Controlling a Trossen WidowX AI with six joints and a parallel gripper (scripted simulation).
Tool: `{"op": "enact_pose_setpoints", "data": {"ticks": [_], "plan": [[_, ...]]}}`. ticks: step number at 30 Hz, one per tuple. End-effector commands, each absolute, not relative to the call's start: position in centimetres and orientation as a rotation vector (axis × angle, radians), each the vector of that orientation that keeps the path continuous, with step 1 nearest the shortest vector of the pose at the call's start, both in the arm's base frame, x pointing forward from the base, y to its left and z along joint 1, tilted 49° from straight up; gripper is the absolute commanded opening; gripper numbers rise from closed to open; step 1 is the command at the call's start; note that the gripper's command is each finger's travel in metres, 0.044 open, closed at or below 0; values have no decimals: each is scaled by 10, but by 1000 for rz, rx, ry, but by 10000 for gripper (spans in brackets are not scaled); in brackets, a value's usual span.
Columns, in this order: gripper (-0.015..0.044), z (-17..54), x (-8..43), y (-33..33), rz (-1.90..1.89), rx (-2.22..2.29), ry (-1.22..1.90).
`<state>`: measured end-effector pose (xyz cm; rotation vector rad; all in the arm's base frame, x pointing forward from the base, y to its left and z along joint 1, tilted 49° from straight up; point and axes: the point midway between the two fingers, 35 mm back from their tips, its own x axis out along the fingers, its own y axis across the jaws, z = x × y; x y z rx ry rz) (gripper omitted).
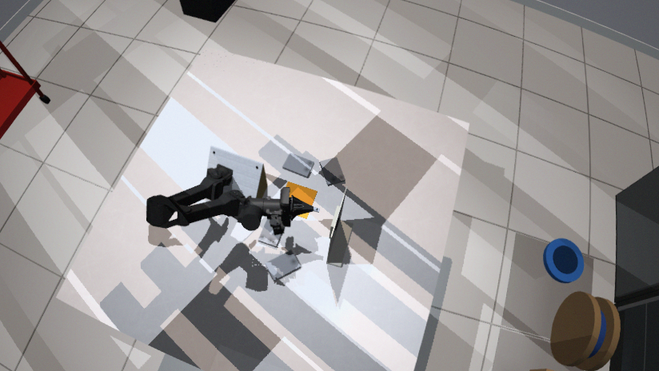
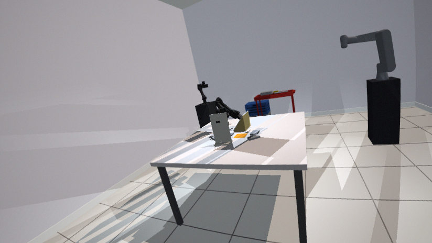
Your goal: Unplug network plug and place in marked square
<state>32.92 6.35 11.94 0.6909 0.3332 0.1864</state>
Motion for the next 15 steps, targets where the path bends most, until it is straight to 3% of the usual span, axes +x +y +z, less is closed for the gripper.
{"op": "enact_pose_setpoints", "data": {"ticks": [1, 15], "plan": [[0, 130, 328, 69, 189, 694, 322], [0, 155, 316, 87, 188, 696, 321]]}}
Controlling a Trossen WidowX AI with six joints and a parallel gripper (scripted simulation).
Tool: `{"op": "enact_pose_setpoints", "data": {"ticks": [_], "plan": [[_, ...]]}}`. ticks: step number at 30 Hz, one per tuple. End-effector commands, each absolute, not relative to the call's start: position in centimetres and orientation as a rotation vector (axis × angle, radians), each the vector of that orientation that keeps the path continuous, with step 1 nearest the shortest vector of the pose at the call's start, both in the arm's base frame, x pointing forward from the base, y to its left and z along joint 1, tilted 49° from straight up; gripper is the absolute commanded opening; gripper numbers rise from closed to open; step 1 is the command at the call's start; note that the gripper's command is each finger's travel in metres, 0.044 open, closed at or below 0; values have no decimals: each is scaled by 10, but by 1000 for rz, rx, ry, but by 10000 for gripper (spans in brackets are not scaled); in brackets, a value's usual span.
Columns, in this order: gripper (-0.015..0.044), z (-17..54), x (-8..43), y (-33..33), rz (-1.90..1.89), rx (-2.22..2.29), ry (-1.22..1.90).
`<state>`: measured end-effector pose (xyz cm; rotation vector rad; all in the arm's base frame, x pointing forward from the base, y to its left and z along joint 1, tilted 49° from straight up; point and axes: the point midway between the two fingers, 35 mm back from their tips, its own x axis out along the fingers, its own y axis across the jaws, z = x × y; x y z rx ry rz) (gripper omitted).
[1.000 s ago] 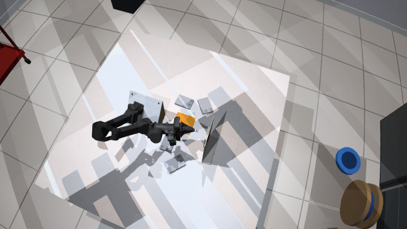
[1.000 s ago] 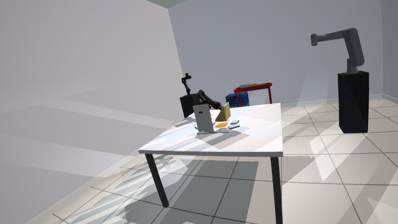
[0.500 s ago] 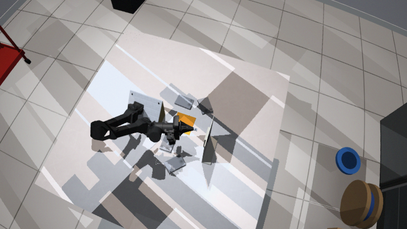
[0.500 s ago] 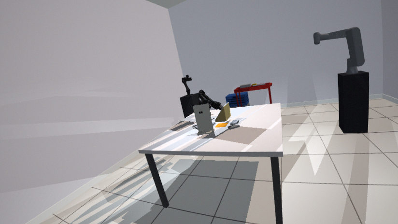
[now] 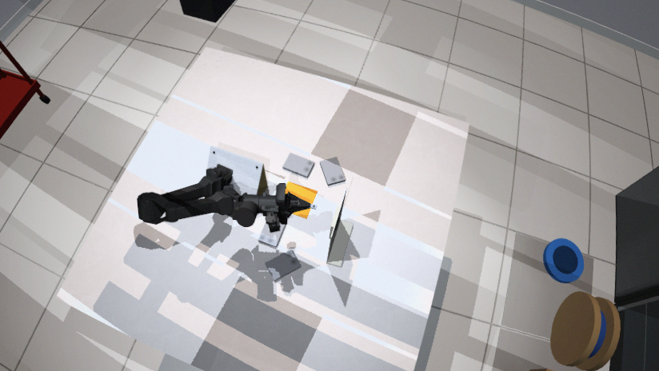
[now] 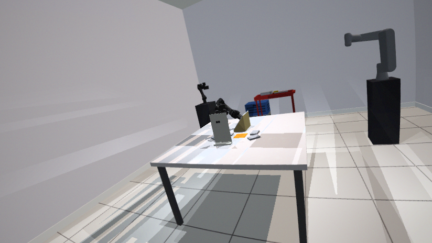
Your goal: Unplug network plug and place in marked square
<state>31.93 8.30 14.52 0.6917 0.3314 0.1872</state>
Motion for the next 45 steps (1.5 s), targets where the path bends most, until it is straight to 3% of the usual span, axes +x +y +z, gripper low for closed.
{"op": "enact_pose_setpoints", "data": {"ticks": [1, 12, 45], "plan": [[0, 157, 315, 88, 188, 697, 321], [0, 165, 307, 95, 179, 694, 332], [0, 29, 295, 69, -216, 358, 889]]}}
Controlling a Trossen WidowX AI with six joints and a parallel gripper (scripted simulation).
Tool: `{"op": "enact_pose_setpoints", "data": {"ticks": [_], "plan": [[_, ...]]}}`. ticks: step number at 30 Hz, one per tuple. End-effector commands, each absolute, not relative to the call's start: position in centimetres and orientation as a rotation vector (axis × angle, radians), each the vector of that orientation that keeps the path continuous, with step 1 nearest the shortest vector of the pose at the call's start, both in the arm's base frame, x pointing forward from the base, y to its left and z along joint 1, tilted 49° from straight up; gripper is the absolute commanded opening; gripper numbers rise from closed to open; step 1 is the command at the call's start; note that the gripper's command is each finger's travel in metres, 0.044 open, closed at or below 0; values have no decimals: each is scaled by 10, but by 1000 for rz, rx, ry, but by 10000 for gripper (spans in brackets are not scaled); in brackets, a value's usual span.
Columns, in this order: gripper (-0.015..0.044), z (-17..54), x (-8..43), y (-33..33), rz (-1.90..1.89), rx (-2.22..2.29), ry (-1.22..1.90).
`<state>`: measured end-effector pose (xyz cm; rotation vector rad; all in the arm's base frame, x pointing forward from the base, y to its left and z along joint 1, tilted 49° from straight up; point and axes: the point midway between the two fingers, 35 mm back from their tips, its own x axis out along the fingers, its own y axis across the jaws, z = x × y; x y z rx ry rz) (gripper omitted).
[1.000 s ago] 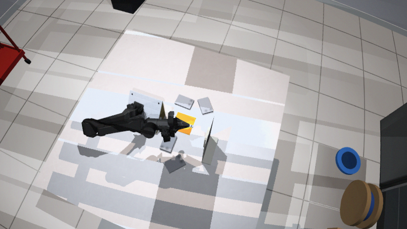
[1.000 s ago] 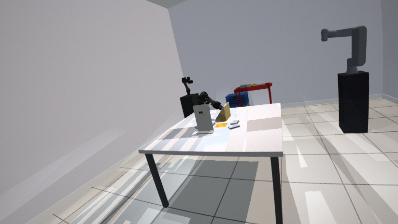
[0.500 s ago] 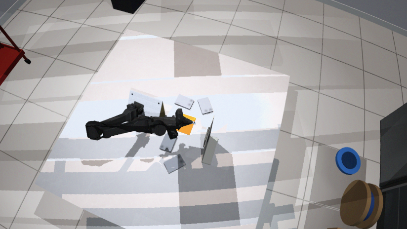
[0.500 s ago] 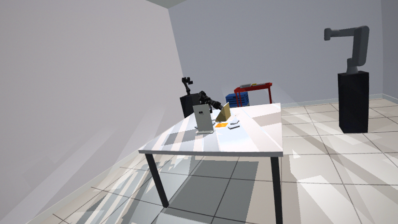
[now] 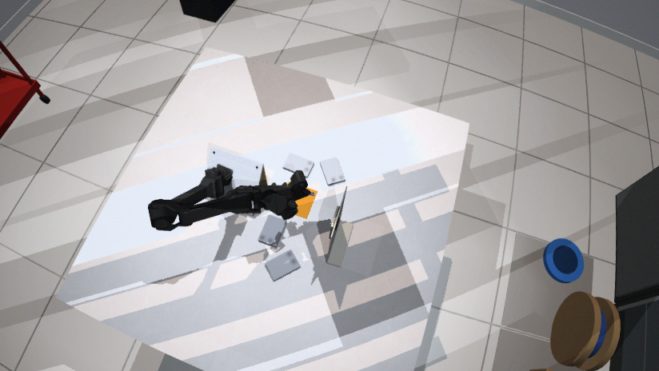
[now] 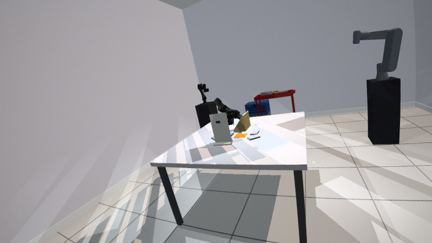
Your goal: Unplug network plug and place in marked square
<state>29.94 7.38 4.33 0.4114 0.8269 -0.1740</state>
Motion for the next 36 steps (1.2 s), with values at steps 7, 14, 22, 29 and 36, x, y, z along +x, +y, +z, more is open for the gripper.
{"op": "enact_pose_setpoints", "data": {"ticks": [7, 14, 22, 29, 36], "plan": [[0, 7, 283, 60, -290, 257, 1002], [0, -12, 269, 51, -359, 148, 1111], [0, -23, 260, 44, -401, 73, 1180], [0, -27, 261, 40, -401, 73, 1180], [0, -34, 262, 32, -401, 73, 1181]]}}
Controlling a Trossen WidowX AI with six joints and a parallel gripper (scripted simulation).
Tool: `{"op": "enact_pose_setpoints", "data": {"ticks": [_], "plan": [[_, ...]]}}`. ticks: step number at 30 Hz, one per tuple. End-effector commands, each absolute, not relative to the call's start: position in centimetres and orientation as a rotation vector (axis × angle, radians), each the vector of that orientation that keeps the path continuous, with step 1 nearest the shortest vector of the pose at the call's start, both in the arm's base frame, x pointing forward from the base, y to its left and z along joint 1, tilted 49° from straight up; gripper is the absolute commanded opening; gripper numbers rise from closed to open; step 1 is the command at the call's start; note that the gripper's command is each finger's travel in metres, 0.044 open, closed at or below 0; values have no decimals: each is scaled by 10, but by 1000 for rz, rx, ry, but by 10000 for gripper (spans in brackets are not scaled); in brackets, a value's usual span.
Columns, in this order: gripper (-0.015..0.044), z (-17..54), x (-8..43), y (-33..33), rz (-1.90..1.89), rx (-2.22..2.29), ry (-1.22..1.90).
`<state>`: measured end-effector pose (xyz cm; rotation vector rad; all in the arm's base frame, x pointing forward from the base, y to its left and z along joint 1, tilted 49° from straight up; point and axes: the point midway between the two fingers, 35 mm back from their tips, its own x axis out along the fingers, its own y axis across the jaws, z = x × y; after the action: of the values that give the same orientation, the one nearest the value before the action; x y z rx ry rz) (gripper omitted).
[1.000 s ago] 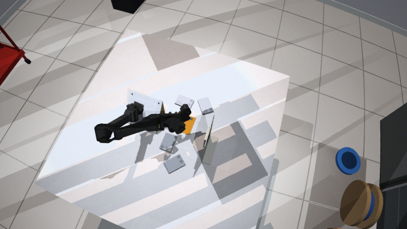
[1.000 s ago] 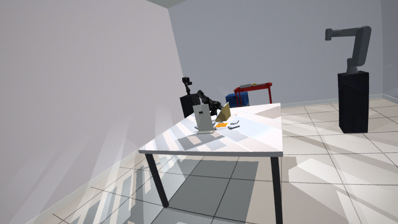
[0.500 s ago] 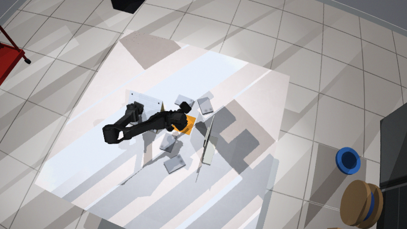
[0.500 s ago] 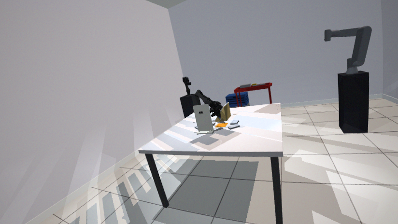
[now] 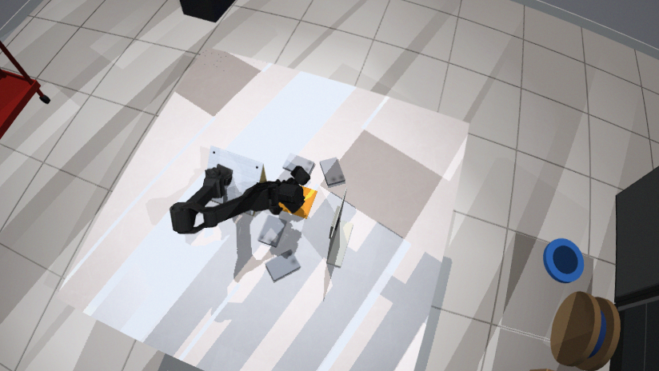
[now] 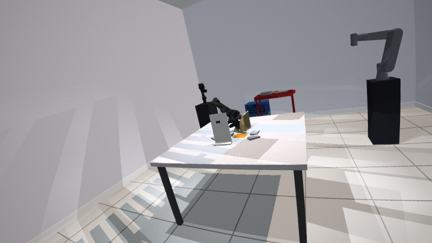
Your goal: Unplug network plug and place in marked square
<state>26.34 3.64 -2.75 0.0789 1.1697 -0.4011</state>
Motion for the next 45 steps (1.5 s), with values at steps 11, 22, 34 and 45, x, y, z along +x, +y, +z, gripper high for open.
{"op": "enact_pose_setpoints", "data": {"ticks": [11, 22, 34, 45], "plan": [[0, -45, 263, 20, -401, 72, 1181], [0, -55, 263, 7, -402, 71, 1180], [0, -62, 262, -3, -403, 69, 1178], [0, -61, 264, -5, -406, 71, 1176]]}}
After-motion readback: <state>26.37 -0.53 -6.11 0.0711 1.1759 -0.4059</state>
